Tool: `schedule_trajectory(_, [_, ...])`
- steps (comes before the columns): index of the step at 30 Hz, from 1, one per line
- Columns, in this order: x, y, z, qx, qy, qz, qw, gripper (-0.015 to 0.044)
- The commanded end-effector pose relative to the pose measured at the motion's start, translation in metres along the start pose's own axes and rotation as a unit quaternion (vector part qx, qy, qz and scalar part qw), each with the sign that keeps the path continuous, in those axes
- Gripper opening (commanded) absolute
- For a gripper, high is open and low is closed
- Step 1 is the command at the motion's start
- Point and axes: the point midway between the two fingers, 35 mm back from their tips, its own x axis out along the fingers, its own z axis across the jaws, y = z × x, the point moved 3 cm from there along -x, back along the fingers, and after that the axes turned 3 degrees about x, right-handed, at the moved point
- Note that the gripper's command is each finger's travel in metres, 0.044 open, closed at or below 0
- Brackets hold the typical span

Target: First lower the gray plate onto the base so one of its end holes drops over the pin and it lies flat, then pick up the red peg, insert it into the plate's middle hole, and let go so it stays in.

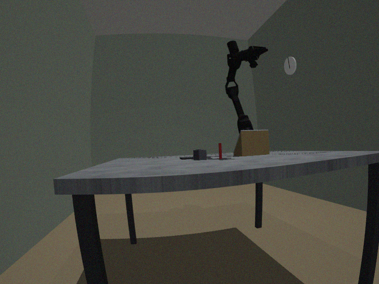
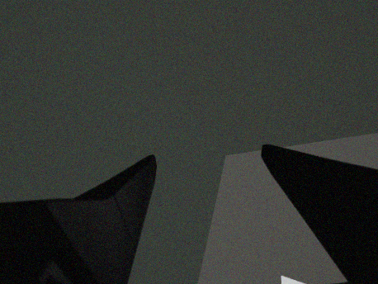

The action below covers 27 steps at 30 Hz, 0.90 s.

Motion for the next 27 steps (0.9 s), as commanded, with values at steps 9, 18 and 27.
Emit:
schedule_trajectory(9, [-0.039, 0.017, 0.067, 0.398, -0.102, 0.115, 0.905, 0.0440])
schedule_trajectory(18, [-0.102, 0.013, 0.144, 0.758, -0.131, 0.301, 0.563, 0.0440])
schedule_trajectory(27, [-0.155, -0.007, 0.191, 0.870, -0.080, 0.433, 0.222, 0.0440])
